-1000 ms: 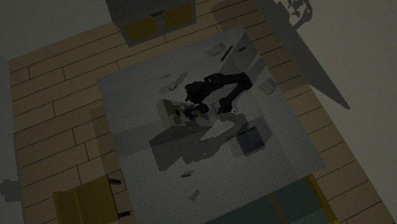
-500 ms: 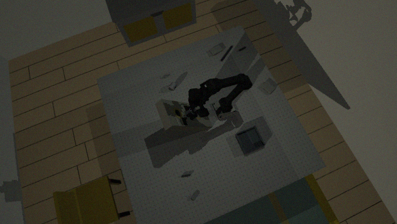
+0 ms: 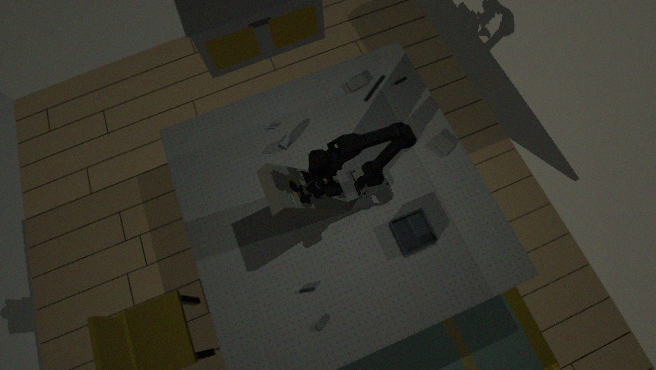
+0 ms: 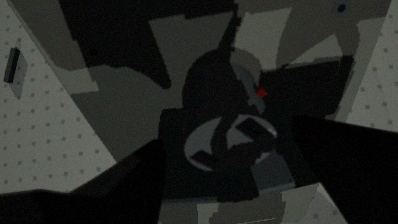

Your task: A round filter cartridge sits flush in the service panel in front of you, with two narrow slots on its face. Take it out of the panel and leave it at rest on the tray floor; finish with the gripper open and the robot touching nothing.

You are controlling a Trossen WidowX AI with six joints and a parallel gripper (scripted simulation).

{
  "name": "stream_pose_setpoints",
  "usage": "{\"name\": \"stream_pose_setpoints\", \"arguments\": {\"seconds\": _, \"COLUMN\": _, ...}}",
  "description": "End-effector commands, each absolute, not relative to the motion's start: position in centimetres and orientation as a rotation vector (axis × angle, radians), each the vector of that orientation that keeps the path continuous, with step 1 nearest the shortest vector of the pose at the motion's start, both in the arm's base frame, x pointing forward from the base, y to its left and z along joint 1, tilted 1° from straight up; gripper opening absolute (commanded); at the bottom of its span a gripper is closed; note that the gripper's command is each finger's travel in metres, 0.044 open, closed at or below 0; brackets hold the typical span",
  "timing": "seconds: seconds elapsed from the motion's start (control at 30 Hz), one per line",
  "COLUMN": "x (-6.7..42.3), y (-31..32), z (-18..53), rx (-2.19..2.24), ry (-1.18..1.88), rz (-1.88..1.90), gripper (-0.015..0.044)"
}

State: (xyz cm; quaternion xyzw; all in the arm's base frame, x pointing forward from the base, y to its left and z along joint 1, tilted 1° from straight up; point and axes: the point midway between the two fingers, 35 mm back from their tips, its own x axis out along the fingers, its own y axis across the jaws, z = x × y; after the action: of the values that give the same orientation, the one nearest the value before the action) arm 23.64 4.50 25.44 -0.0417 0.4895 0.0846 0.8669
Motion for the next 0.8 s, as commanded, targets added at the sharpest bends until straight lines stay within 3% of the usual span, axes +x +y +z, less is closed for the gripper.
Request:
{"name": "stream_pose_setpoints", "arguments": {"seconds": 0.0, "x": 23.94, "y": 4.49, "z": 24.76, "rx": -0.087, "ry": 1.028, "rz": 0.171, "gripper": 0.0305}}
{"name": "stream_pose_setpoints", "arguments": {"seconds": 0.27, "x": 24.39, "y": 4.58, "z": 23.84, "rx": -0.087, "ry": 1.028, "rz": 0.171, "gripper": 0.0305}}
{"name": "stream_pose_setpoints", "arguments": {"seconds": 0.33, "x": 24.26, "y": 4.62, "z": 24.21, "rx": -0.087, "ry": 1.025, "rz": 0.177, "gripper": 0.0252}}
{"name": "stream_pose_setpoints", "arguments": {"seconds": 0.67, "x": 24.26, "y": 4.62, "z": 24.21, "rx": -0.087, "ry": 1.025, "rz": 0.177, "gripper": 0.0186}}
{"name": "stream_pose_setpoints", "arguments": {"seconds": 0.77, "x": 24.26, "y": 4.62, "z": 24.21, "rx": -0.087, "ry": 1.025, "rz": 0.177, "gripper": 0.0107}}
